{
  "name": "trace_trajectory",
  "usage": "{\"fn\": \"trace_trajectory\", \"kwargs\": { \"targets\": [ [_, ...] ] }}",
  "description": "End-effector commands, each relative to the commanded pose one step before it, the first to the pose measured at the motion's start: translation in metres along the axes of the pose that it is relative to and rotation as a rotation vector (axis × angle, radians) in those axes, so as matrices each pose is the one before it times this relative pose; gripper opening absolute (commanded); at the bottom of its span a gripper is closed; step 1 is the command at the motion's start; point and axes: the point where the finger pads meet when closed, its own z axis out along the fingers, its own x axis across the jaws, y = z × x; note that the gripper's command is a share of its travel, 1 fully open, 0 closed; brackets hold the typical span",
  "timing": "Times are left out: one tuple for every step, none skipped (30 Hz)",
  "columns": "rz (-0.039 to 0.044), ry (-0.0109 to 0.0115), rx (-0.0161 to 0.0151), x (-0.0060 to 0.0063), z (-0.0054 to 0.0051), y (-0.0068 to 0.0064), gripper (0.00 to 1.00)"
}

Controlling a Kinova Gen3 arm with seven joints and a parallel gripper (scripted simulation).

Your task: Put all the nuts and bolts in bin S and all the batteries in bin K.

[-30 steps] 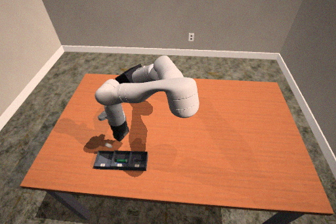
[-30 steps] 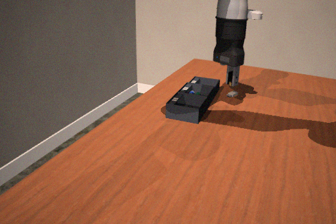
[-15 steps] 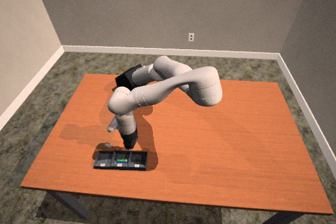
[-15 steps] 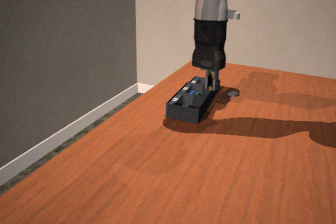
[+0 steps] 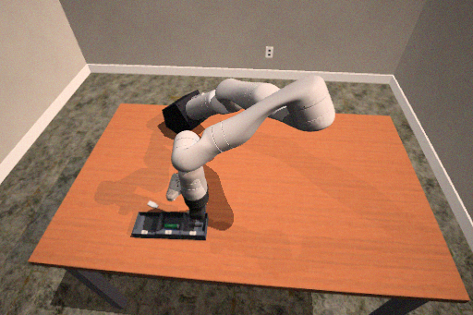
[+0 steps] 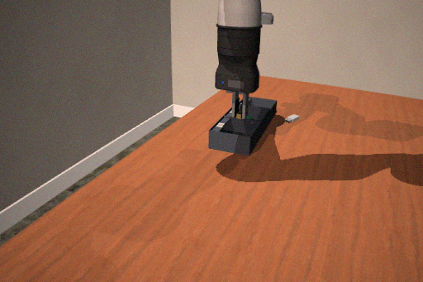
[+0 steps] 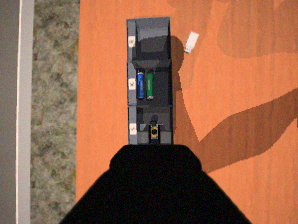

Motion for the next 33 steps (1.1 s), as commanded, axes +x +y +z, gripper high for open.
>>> {"fn": "trace_trajectory", "kwargs": {
  "targets": [
    [-0.01353,-0.00483,-0.00130,-0.00346,-0.00142,0.00453,0.34],
    [0.00001,-0.00001,-0.00003,0.00016,0.00001,-0.00022,0.34],
    [0.00000,0.00002,0.00002,0.00019,0.00000,-0.00023,0.34],
    [0.00000,0.00001,0.00001,0.00024,0.00000,-0.00030,0.34],
    [0.00000,0.00001,0.00001,0.00027,0.00000,-0.00035,0.34],
    [0.00000,0.00000,0.00000,0.00000,0.00000,0.00000,0.34],
    [0.00000,0.00000,0.00000,0.00000,0.00000,0.00000,0.34],
    [0.00000,0.00000,0.00000,0.00029,0.00000,-0.00039,0.34],
    [0.00000,0.00000,0.00001,0.00027,-0.00001,-0.00038,0.34],
    [0.00000,0.00000,0.00000,0.00027,0.00000,-0.00038,0.34],
    [0.00000,0.00000,0.00000,0.00026,0.00000,-0.00037,0.34],
    [0.00000,0.00000,0.00000,0.00025,0.00000,-0.00035,0.34],
    [0.00000,0.00000,0.00000,0.00023,0.00000,-0.00033,0.34],
    [-0.00001,-0.00001,-0.00002,0.00003,0.00201,-0.00005,0.34],
    [0.00000,0.00000,0.00000,0.00000,0.00200,0.00000,0.34],
    [0.00000,0.00000,0.00000,0.00000,0.00200,0.00000,0.34],
    [0.00000,0.00000,0.00000,0.00000,0.00200,0.00000,0.34],
    [0.00000,0.00000,0.00000,0.00000,0.00200,0.00000,0.34],
    [0.00000,0.00000,0.00000,0.00000,0.00200,0.00000,0.34],
    [0.00000,0.00000,0.00000,0.00000,0.00200,0.00000,0.34],
    [0.00000,0.00000,0.00000,0.00000,0.00200,0.00000,0.34],
    [0.00000,0.00000,0.00000,0.00000,0.00200,0.00000,0.34],
    [0.00000,0.00000,0.00000,0.00000,0.00000,0.00000,0.34],
    [0.00000,0.00000,0.00000,0.00000,0.00000,0.00000,0.34],
    [0.00000,0.00000,0.00000,0.00000,0.00201,0.00000,0.34],
    [0.00000,0.00000,0.00000,0.00000,0.00200,0.00000,0.34],
    [0.00000,0.00000,0.00000,0.00000,0.00200,0.00000,0.34],
    [0.00000,0.00000,0.00000,0.00000,0.00200,0.00000,0.34],
    [0.00000,0.00000,0.00000,0.00000,0.00200,0.00000,0.34],
    [0.00000,0.00000,0.00000,0.00000,0.00200,0.00000,0.34],
    [0.00000,0.00000,0.00000,0.00043,0.00106,-0.00014,0.34],
    [0.00000,0.00000,0.00000,0.00042,0.00000,-0.00015,0.34],
    [0.00000,0.00000,0.00000,0.00037,0.00000,-0.00017,0.34]
  ]
}}
